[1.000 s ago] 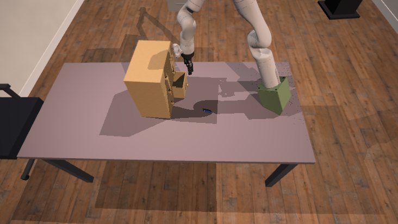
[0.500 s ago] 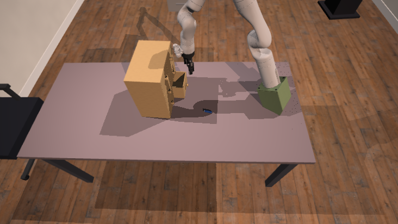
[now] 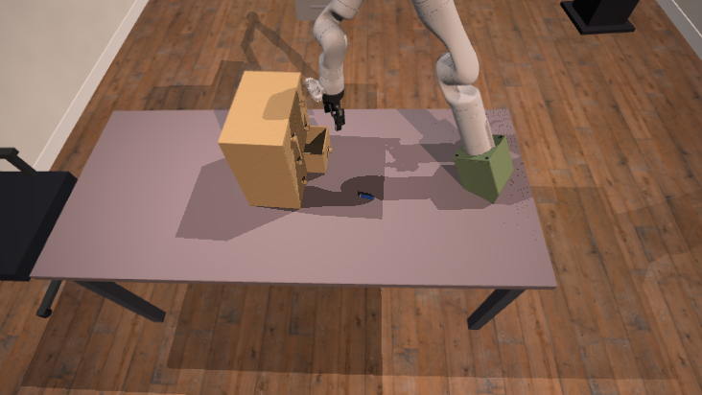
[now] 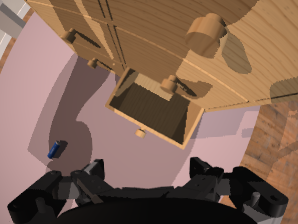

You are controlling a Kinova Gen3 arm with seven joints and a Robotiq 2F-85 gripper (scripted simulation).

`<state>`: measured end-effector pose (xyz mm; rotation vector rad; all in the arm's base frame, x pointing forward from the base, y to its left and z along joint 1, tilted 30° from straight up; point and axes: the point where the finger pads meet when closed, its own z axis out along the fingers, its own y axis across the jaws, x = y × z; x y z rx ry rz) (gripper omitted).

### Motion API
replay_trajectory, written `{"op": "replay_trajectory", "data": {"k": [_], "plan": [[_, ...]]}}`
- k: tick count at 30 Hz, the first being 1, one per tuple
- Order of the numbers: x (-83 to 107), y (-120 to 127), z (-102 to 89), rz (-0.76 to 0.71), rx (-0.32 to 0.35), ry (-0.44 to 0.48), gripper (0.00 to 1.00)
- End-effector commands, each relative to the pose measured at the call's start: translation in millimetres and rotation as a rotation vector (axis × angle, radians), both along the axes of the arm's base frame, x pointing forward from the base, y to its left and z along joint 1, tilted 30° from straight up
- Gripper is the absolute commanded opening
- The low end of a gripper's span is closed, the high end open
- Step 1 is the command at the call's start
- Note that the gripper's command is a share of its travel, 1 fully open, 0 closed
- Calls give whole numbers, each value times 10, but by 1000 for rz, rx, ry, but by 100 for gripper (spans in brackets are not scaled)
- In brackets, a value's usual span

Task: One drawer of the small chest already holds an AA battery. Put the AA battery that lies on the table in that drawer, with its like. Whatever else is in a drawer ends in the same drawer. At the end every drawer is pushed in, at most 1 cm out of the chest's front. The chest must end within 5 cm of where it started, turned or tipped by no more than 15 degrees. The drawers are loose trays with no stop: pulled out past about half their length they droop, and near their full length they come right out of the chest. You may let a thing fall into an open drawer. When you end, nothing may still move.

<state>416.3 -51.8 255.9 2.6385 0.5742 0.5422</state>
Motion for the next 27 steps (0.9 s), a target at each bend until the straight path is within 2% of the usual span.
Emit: {"op": "replay_trajectory", "data": {"k": [1,27], "plan": [[-3,6,10,7,0,0,100],[-102,31,44,189,-90,62,100]]}}
